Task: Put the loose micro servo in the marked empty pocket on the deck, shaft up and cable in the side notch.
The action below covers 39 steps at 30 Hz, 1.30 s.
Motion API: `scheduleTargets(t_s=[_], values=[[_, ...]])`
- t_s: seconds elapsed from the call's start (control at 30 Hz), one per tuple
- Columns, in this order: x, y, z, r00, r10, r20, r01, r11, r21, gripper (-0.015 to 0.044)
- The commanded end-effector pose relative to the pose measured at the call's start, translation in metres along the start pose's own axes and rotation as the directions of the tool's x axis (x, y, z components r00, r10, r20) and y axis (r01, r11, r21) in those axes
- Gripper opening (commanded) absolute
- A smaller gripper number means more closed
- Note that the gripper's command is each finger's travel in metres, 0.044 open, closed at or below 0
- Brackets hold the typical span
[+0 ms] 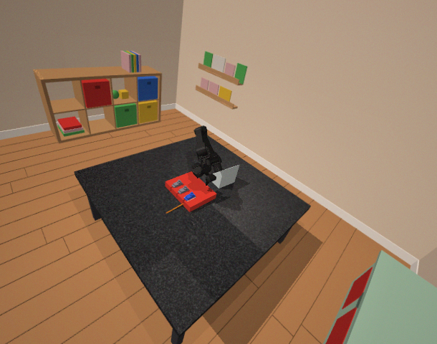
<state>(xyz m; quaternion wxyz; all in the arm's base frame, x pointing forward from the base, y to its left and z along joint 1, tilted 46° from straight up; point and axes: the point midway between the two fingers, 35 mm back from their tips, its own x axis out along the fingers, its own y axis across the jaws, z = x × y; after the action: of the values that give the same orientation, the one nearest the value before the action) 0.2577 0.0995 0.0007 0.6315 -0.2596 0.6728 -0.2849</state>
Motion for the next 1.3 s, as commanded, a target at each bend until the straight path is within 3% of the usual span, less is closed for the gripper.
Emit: scheduleTargets(t_s=[0.0, 0.33, 1.27], values=[[0.000, -0.005, -0.009, 1.000, -0.002, -0.020, 0.003, 1.000, 0.021, 0.0440], [-0.051, -0.003, -0.009, 1.000, -0.002, -0.003, 0.002, 1.000, 0.004, 0.0440], [-0.051, -0.003, -0.009, 1.000, -0.002, -0.003, 0.002, 1.000, 0.004, 0.0440]])
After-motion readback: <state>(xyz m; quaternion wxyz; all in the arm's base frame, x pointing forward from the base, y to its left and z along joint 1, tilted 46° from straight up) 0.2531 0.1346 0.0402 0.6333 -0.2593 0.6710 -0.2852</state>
